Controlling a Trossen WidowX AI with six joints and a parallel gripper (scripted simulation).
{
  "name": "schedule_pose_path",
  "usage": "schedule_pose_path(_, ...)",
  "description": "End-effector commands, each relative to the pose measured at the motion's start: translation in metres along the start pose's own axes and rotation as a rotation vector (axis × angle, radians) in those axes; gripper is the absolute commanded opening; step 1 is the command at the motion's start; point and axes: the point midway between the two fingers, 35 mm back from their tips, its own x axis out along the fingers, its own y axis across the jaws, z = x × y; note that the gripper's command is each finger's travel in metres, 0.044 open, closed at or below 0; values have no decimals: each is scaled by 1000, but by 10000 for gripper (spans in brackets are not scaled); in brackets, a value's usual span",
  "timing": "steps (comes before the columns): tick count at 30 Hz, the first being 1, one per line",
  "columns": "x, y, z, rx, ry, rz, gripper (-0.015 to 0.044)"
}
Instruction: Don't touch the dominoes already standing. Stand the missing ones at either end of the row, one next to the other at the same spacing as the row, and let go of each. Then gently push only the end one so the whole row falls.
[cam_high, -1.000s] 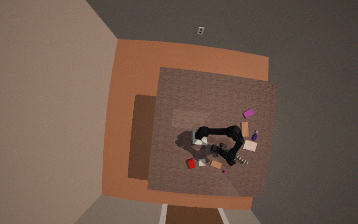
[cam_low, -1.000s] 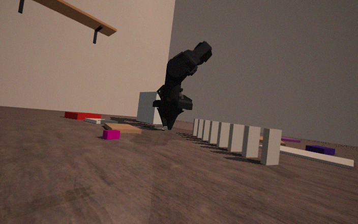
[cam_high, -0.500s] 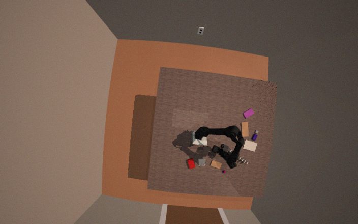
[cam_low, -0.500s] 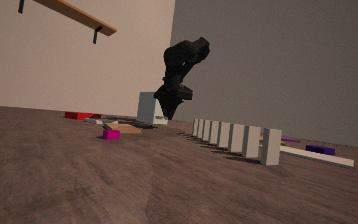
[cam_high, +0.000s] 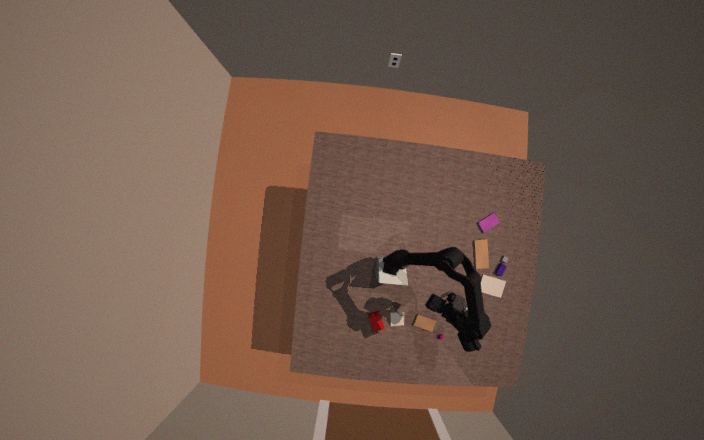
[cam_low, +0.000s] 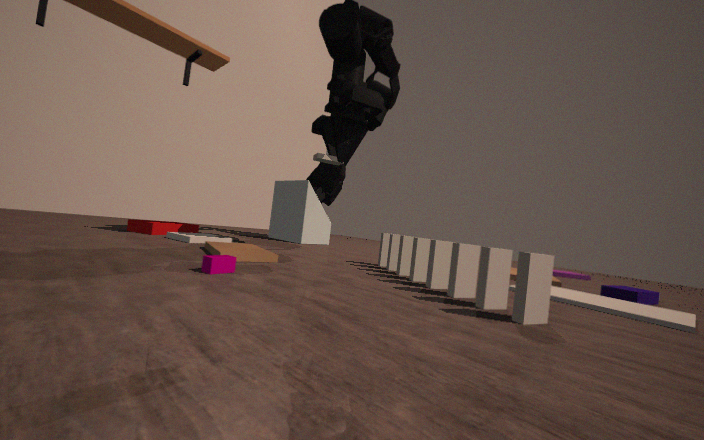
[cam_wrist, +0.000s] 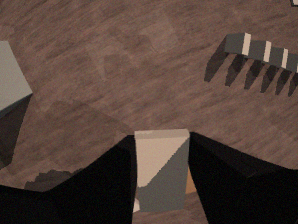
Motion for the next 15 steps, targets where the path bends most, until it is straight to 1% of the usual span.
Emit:
schedule_pose_path(1,0,-3,-5,240,3,10,107)
schedule_pose_path(15,-1,-23,-29,1627,10,3,107)
